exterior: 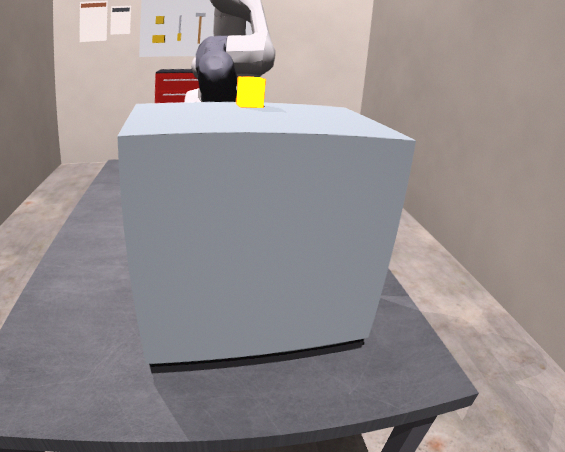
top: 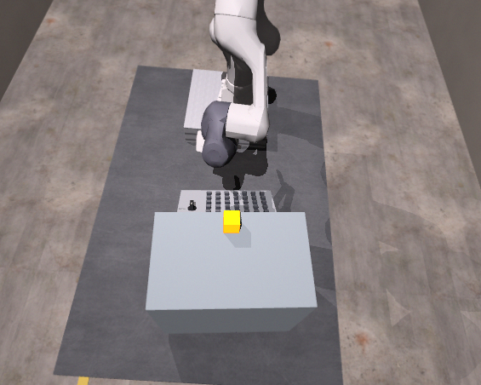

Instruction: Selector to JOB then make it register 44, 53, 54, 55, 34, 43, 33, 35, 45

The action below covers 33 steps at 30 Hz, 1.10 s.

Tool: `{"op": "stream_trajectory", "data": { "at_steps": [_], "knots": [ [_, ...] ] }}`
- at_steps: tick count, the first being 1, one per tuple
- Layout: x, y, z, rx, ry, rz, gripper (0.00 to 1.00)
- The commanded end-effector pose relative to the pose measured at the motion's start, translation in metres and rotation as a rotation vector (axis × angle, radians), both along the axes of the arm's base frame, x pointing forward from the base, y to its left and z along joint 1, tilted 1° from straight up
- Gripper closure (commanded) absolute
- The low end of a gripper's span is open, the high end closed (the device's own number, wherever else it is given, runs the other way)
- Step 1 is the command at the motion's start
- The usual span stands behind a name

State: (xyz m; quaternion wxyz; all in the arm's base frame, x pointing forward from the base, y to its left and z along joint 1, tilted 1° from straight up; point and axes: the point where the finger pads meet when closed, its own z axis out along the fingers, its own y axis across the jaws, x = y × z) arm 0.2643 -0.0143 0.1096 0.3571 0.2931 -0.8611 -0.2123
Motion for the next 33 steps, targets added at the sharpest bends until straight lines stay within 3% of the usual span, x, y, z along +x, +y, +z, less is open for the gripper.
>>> {"op": "stream_trajectory", "data": {
  "at_steps": [1, 15, 16, 33],
  "knots": [
    [0.002, 0.001, -0.001, -0.025, -0.004, -0.026, 0.00],
    [0.002, 0.001, -0.001, -0.025, -0.004, -0.026, 0.00],
    [0.018, 0.034, 0.001, -0.037, -0.075, -0.136, 0.00],
    [0.018, 0.034, 0.001, -0.037, -0.075, -0.136, 0.00]
  ]
}}
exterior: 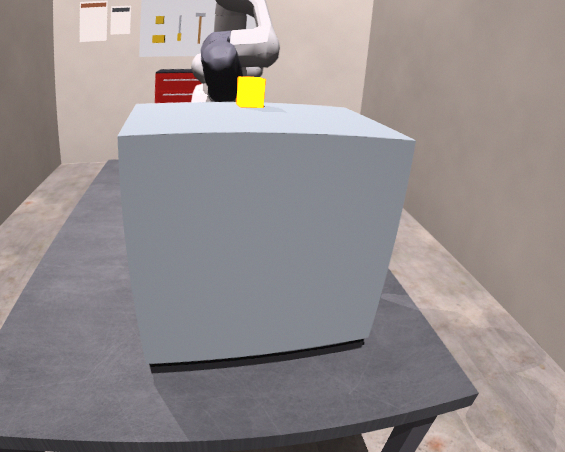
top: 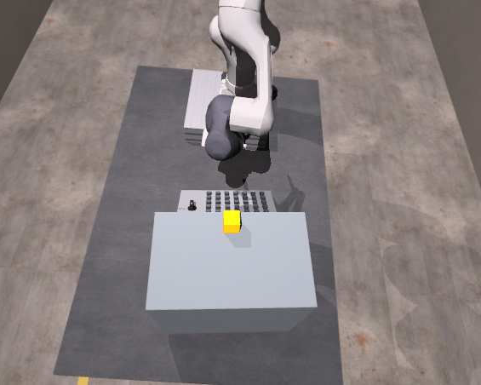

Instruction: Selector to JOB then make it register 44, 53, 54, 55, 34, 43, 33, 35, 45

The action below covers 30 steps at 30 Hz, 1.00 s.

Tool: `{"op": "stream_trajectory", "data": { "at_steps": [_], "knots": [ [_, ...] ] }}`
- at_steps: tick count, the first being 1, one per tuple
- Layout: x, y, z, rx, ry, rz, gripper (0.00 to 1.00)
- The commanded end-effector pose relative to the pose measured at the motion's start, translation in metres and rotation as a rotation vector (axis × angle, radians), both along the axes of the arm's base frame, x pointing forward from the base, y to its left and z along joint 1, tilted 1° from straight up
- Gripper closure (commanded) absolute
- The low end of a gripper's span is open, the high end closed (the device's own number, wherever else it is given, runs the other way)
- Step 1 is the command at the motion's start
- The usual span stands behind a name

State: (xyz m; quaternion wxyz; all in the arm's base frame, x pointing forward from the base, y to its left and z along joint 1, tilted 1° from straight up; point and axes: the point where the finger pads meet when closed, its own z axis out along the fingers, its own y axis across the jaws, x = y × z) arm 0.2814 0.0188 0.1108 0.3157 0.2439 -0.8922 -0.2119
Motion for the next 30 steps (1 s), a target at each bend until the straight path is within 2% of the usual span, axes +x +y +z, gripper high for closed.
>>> {"op": "stream_trajectory", "data": {
  "at_steps": [1, 4, 5, 27, 28, 30],
  "knots": [
    [0.001, 0.001, 0.000, -0.011, -0.001, -0.016, 0.00],
    [0.001, 0.001, 0.000, -0.011, -0.001, -0.016, 0.00],
    [0.019, 0.033, 0.003, -0.026, -0.069, -0.139, 0.00],
    [0.019, 0.033, 0.003, -0.026, -0.069, -0.139, 0.00],
    [0.038, 0.063, 0.008, -0.043, -0.130, -0.275, 0.00],
    [0.038, 0.063, 0.008, -0.043, -0.130, -0.275, 0.00]
  ]
}}
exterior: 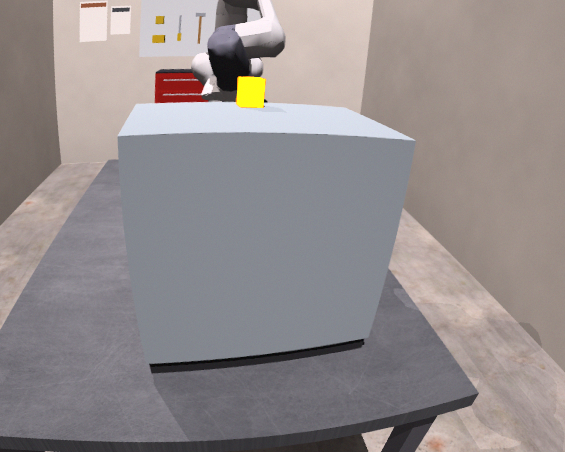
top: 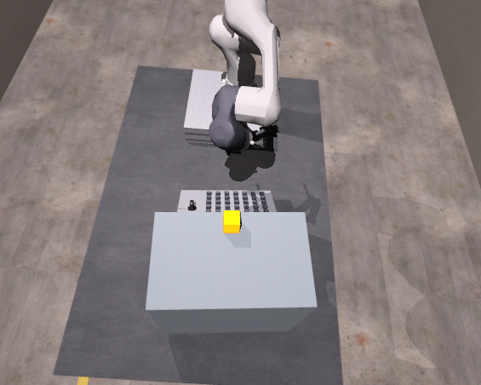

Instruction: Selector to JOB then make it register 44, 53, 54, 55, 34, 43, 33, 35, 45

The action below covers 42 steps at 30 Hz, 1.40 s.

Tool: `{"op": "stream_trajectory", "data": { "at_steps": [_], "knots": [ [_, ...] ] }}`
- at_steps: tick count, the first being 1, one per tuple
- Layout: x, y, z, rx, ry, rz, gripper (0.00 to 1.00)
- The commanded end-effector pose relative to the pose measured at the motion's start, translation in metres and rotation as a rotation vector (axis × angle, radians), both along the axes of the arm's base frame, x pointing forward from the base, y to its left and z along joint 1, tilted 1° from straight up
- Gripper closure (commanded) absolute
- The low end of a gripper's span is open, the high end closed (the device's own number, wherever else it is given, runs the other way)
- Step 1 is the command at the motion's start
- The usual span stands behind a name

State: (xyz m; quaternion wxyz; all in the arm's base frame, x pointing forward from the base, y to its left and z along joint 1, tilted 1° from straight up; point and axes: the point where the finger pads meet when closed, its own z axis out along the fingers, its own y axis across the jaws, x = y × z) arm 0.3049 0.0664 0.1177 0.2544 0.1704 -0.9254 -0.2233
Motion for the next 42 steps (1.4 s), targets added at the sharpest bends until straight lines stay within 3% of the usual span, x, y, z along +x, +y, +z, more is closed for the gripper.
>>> {"op": "stream_trajectory", "data": {
  "at_steps": [1, 21, 22, 42],
  "knots": [
    [0.015, 0.015, 0.001, -0.031, -0.034, -0.095, 0.00],
    [0.015, 0.015, 0.001, -0.031, -0.034, -0.095, 0.00],
    [0.034, 0.040, 0.007, -0.049, -0.086, -0.241, 0.00],
    [0.034, 0.040, 0.007, -0.050, -0.086, -0.243, 0.00]
  ]
}}
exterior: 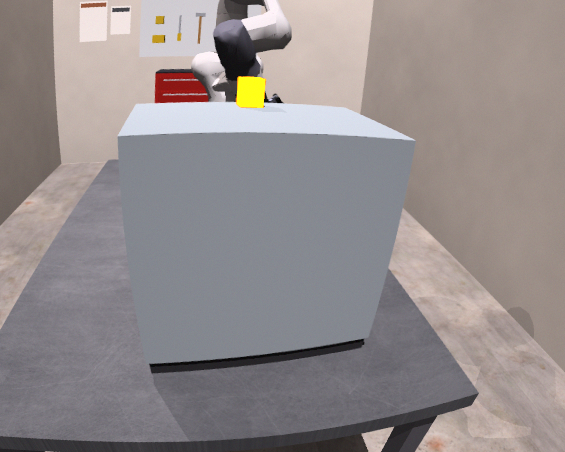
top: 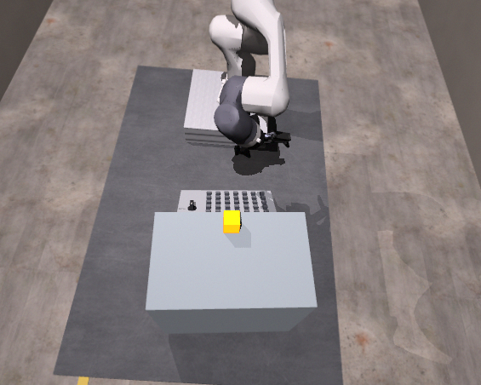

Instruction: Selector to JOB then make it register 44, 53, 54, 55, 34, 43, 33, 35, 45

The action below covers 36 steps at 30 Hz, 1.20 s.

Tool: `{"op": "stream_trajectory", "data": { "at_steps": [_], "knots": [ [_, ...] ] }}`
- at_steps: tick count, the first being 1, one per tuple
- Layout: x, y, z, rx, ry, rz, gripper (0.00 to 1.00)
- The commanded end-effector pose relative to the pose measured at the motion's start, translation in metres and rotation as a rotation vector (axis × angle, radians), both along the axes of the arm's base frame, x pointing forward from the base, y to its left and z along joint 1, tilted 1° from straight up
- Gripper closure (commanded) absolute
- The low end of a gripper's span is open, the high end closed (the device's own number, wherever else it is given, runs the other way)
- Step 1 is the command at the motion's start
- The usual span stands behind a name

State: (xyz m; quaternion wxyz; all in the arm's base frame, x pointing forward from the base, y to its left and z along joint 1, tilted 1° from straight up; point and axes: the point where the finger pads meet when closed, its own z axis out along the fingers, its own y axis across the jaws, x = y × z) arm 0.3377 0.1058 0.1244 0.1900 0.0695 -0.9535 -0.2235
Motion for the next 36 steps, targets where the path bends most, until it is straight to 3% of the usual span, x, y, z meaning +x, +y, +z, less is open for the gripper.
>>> {"op": "stream_trajectory", "data": {
  "at_steps": [1, 4, 5, 29, 30, 36],
  "knots": [
    [0.001, 0.001, 0.000, -0.007, 0.003, -0.018, 0.00],
    [0.001, 0.001, 0.000, -0.007, 0.003, -0.018, 0.00],
    [0.019, 0.020, 0.005, -0.024, -0.041, -0.165, 0.00],
    [0.020, 0.021, 0.005, -0.025, -0.044, -0.173, 0.00],
    [0.038, 0.033, 0.009, -0.042, -0.080, -0.321, 0.00],
    [0.039, 0.034, 0.009, -0.044, -0.083, -0.336, 0.00]
  ]
}}
